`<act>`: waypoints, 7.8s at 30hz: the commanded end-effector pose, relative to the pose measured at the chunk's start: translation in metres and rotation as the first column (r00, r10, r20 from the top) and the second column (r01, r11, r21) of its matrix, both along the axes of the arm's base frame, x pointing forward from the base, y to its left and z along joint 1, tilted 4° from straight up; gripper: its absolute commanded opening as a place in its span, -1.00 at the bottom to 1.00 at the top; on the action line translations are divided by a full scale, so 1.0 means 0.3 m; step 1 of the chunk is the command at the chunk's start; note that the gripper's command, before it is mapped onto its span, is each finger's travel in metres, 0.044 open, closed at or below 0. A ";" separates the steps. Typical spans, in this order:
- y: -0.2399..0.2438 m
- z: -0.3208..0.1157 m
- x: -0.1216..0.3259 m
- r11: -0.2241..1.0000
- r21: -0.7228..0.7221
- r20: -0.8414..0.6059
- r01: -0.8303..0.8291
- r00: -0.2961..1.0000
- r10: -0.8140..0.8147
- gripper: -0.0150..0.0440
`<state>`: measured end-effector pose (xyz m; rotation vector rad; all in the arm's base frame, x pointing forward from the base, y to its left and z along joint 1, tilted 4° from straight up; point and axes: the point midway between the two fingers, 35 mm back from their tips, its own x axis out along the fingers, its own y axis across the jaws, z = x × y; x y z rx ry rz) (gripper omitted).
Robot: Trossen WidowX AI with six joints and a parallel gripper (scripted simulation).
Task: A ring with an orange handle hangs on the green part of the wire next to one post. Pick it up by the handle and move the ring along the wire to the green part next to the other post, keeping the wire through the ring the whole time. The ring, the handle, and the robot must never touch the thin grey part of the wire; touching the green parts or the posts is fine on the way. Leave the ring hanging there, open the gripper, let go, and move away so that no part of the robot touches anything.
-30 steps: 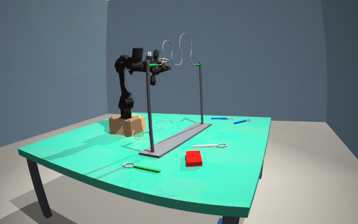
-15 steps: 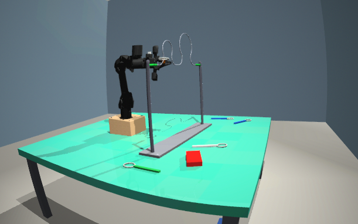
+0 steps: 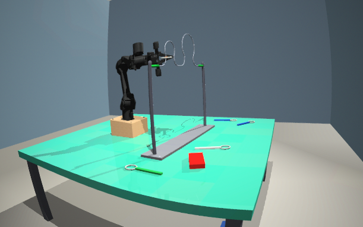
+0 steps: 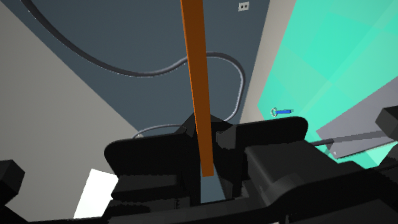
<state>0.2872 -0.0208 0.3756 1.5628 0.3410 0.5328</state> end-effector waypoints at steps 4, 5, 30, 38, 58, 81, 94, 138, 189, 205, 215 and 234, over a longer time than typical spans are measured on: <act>-0.004 0.056 -0.007 0.997 0.075 0.007 -0.002 1.000 0.002 -1.00; -0.005 0.062 -0.007 0.996 0.085 0.007 -0.003 1.000 0.003 -1.00; -0.025 0.124 -0.012 0.998 0.057 0.007 -0.002 1.000 0.001 -1.00; -0.024 0.108 -0.011 0.999 -0.039 0.010 0.006 1.000 -0.006 -1.00; -0.031 0.054 -0.006 0.949 -0.313 0.023 0.031 0.999 -0.025 -1.00; -0.076 -0.029 0.002 0.704 -0.706 0.053 0.071 0.997 -0.048 -1.00; -0.116 -0.064 0.006 0.496 -0.864 0.073 0.090 0.996 -0.055 -1.00; -0.298 -0.083 0.012 -0.391 -0.912 0.146 0.122 0.989 -0.031 -1.00; -0.431 0.075 0.002 -0.990 -0.123 0.150 0.075 0.987 0.056 -1.00; -0.434 0.131 -0.003 -0.985 0.165 0.129 0.050 0.989 0.072 -1.00; -0.436 0.137 -0.004 -0.963 0.267 0.117 0.041 0.990 0.075 -1.00; -0.465 0.017 0.008 -0.994 0.096 0.111 0.057 0.992 0.067 -1.00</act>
